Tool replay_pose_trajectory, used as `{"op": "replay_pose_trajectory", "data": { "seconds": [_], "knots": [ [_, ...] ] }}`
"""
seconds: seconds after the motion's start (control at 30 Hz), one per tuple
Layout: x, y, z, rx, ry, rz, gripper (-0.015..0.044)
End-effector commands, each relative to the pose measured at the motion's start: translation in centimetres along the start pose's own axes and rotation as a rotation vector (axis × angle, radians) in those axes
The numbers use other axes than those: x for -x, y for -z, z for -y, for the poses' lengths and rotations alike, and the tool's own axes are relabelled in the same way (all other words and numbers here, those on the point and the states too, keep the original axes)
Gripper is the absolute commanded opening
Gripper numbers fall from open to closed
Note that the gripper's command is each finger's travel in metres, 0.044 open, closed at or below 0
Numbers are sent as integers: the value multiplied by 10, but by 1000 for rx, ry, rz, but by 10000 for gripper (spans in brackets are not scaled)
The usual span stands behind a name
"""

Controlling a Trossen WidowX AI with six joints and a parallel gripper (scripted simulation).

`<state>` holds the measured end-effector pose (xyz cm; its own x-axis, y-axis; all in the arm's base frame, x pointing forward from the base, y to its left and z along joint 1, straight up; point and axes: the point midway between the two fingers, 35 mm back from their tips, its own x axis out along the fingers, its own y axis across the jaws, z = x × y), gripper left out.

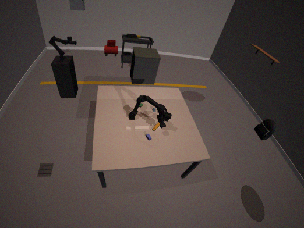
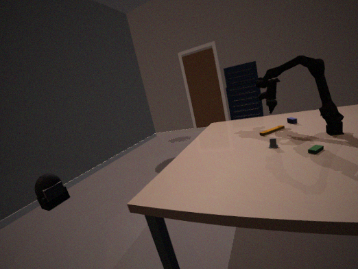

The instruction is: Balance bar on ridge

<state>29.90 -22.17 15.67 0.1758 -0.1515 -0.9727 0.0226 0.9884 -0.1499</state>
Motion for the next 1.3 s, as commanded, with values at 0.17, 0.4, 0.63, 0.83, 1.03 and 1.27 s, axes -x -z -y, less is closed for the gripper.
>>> {"op": "replay_pose_trajectory", "data": {
  "seconds": [0.17,0.4,0.63,0.83,1.03,1.27],
  "knots": [
    [-15,-15,-54,378,-98,-53,315],
    [-22,-21,-93,658,-166,-80,315],
    [-25,-23,-107,757,-191,-89,315],
    [-32,-22,-108,757,-191,-89,315],
    [-65,-17,-113,757,-191,-89,315],
    [-69,-16,-113,757,-191,-89,315]
  ]
}}
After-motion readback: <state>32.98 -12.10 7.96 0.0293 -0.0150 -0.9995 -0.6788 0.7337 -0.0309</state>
